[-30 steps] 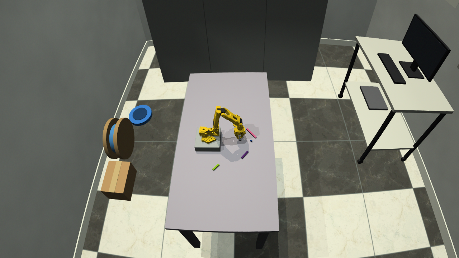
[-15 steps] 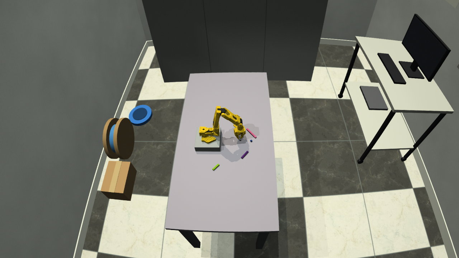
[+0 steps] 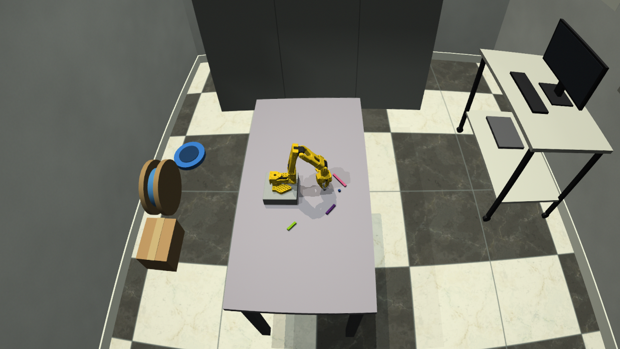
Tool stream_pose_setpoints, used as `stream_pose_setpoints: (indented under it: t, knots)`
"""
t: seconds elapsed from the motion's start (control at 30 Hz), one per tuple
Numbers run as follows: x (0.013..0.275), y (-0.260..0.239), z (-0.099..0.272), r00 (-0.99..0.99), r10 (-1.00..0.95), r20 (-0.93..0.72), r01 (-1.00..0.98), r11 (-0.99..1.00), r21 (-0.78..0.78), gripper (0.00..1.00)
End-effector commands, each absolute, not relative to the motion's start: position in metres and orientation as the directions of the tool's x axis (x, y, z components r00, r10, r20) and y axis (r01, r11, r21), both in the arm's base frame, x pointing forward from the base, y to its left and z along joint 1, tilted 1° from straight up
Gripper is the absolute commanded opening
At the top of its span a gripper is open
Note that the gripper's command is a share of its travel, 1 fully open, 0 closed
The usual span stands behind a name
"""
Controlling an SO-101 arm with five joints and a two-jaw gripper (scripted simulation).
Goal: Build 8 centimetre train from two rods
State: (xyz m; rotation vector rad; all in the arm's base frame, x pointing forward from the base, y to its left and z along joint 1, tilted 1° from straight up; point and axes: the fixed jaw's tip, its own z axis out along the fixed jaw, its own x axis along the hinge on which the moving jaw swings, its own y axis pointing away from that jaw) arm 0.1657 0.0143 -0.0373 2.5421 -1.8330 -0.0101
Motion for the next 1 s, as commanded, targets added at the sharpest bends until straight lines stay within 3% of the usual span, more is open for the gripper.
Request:
stream_pose_setpoints:
  t: [0.0,0.97]
  knots:
    - [0.1657,0.0166,-0.0388,0.319,-0.948,-0.002,-0.948,-0.319,0.011,0.03]
    - [0.1657,0.0166,-0.0388,0.319,-0.948,-0.002,-0.948,-0.319,0.011,0.13]
